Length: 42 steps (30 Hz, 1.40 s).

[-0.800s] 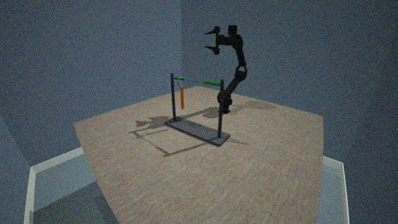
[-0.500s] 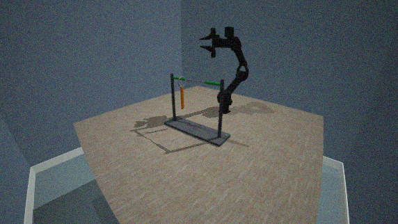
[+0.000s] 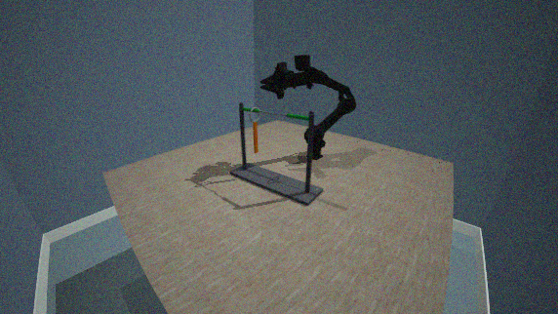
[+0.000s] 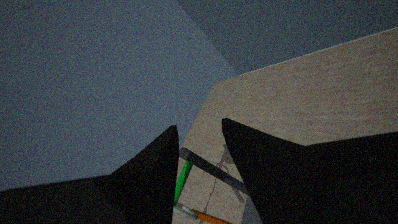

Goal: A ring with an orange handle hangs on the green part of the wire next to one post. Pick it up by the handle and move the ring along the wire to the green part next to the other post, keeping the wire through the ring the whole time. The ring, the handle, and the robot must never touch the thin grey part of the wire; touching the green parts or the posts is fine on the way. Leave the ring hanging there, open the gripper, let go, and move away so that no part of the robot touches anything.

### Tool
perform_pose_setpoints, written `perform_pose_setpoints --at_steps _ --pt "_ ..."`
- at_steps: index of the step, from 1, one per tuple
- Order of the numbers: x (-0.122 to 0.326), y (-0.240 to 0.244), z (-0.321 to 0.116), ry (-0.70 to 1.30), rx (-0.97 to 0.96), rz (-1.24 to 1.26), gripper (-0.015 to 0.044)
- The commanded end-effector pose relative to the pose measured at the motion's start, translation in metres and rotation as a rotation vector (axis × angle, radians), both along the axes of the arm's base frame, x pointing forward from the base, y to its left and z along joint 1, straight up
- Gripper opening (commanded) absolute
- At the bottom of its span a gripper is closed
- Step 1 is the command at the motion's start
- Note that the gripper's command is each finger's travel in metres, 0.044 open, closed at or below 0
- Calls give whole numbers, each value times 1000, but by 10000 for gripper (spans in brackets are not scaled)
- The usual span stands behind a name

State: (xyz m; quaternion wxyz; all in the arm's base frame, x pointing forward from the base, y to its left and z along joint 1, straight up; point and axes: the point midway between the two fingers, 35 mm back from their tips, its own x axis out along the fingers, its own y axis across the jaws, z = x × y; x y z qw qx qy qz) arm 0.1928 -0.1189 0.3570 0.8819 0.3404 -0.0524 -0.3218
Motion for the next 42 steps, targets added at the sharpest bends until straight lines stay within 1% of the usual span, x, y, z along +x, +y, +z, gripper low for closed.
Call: perform_pose_setpoints --at_steps 1,7,14,22,28,30,35,42 --pt "17 -1 -27 82 -58 86 160" --pt "39 -1 -80 207 -175 255 160" --pt "48 4 -143 301 -316 456 160" --pt "38 22 -209 333 -488 676 160" --pt "17 44 -248 309 -613 808 160" --pt "13 48 -254 299 -637 829 160" --pt "13 49 -254 298 -640 831 160" --pt "35 49 -236 285 -660 822 160"
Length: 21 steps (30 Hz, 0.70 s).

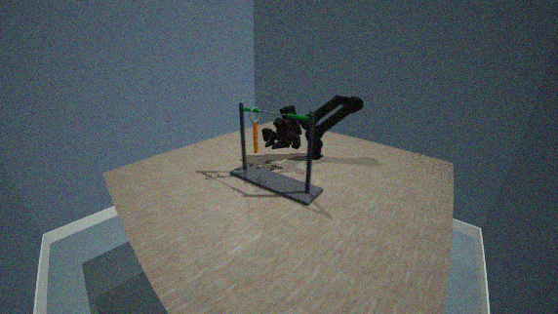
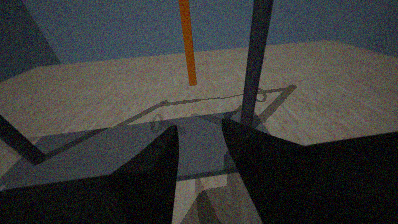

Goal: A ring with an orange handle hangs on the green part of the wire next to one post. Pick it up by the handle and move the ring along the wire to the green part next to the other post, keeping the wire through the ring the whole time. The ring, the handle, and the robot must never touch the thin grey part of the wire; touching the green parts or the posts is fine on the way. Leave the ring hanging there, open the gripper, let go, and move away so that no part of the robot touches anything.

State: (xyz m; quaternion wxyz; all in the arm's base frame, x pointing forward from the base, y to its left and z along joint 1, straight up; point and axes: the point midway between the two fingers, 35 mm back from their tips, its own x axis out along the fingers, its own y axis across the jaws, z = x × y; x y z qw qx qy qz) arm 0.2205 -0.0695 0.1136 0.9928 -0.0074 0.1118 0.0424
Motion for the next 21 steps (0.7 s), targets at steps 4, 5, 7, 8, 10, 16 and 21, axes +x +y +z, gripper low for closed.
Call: perform_pose_setpoints --at_steps 4,5,7,8,10,16,21 --pt "23 2 20 -38 -2 -6 160" --pt "27 3 23 -46 -1 -6 160" --pt "33 4 28 -58 2 -7 160" --pt "33 4 29 -60 2 -7 160" --pt "34 4 29 -60 2 -7 160" --pt "41 4 29 -59 2 -7 160" --pt "47 3 29 -59 2 -7 160"
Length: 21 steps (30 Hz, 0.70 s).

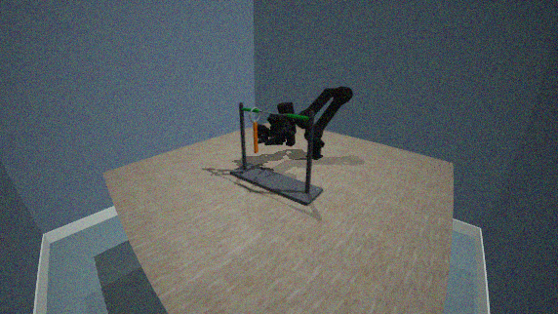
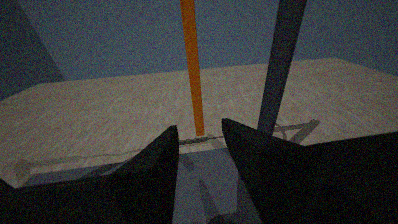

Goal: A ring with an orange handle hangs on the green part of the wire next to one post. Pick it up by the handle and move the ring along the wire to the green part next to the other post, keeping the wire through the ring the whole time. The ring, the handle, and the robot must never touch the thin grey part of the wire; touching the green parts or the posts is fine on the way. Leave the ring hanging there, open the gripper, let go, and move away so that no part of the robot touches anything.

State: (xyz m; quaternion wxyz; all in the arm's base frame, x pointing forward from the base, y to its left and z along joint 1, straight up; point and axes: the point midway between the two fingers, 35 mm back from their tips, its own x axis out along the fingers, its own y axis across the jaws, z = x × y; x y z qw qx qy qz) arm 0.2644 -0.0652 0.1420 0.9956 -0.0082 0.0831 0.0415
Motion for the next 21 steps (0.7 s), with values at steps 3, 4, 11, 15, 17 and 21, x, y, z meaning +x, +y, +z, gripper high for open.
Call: perform_pose_setpoints --at_steps 3,4,11,15,17,21 --pt "8 -1 1 -1 1 -5 160" --pt "9 -1 1 -1 1 -5 160" --pt "19 -1 0 -1 1 -5 160" --pt "25 -1 -1 -2 1 -5 160" --pt "28 -1 -1 -2 1 -5 160" --pt "34 0 -2 -3 1 -5 160"
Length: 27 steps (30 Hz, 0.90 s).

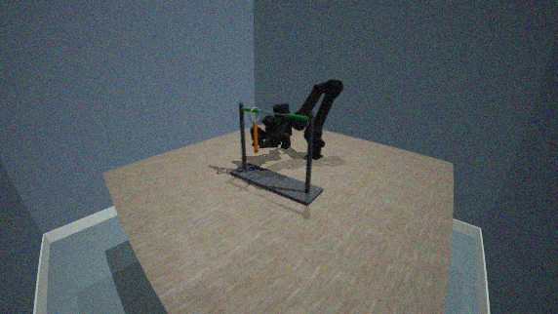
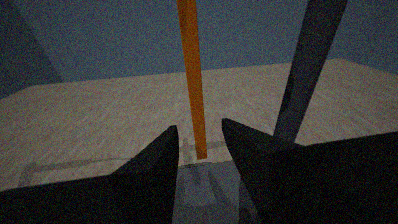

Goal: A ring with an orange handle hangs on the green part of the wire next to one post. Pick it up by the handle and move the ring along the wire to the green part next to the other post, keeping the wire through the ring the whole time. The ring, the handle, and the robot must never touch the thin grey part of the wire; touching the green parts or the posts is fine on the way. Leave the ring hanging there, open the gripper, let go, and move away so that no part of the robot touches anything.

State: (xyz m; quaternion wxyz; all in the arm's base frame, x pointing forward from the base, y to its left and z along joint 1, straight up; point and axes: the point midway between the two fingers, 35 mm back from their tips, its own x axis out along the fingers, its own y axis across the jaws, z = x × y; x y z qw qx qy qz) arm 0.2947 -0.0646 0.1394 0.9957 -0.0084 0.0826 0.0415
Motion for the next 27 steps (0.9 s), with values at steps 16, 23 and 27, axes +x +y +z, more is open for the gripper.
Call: perform_pose_setpoints --at_steps 16,23,27 --pt "27 4 -7 -5 3 -5 160" --pt "33 5 -9 -6 3 -5 160" --pt "33 5 -9 -6 3 -5 160"
